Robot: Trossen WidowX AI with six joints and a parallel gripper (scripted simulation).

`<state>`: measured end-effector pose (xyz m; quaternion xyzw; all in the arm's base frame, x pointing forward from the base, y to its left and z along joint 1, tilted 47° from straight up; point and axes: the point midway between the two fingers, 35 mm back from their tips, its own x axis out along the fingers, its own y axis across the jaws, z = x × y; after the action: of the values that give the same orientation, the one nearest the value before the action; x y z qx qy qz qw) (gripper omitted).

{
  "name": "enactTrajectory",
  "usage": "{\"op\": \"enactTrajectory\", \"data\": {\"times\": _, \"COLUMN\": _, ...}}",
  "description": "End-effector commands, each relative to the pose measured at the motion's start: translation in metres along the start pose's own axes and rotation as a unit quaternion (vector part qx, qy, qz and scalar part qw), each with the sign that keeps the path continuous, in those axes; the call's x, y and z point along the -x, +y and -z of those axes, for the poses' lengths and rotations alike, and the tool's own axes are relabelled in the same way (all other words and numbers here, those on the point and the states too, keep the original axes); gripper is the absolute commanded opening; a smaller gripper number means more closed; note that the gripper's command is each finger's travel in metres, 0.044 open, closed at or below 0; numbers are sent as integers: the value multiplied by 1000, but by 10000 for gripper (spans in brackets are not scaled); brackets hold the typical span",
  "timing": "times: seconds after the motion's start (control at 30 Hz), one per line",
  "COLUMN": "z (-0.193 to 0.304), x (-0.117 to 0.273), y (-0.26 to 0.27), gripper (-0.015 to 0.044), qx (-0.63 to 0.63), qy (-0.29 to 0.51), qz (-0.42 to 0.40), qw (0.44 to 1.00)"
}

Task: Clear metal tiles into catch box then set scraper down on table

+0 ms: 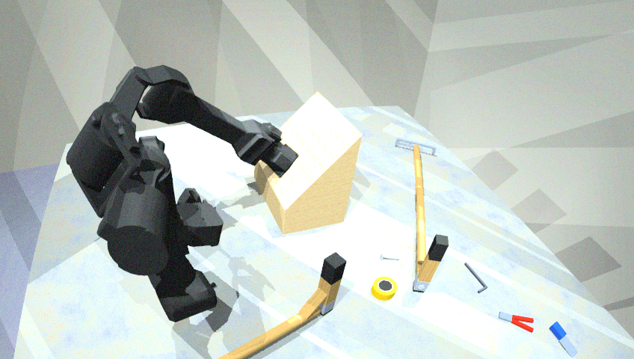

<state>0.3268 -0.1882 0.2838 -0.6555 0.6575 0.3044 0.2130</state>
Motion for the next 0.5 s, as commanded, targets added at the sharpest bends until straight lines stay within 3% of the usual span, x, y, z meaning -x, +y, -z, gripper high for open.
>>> {"op": "enactTrajectory", "data": {"times": 0.0, "z": -2, "x": 2, "y": 4, "gripper": 0, "qx": 17, "qy": 0, "qz": -4, "qw": 1000}}
{"op": "enactTrajectory", "data": {"times": 0.47, "z": -1, "x": -21, "y": 0, "gripper": 0, "qx": 20, "qy": -3, "qz": -7, "qw": 1000}}
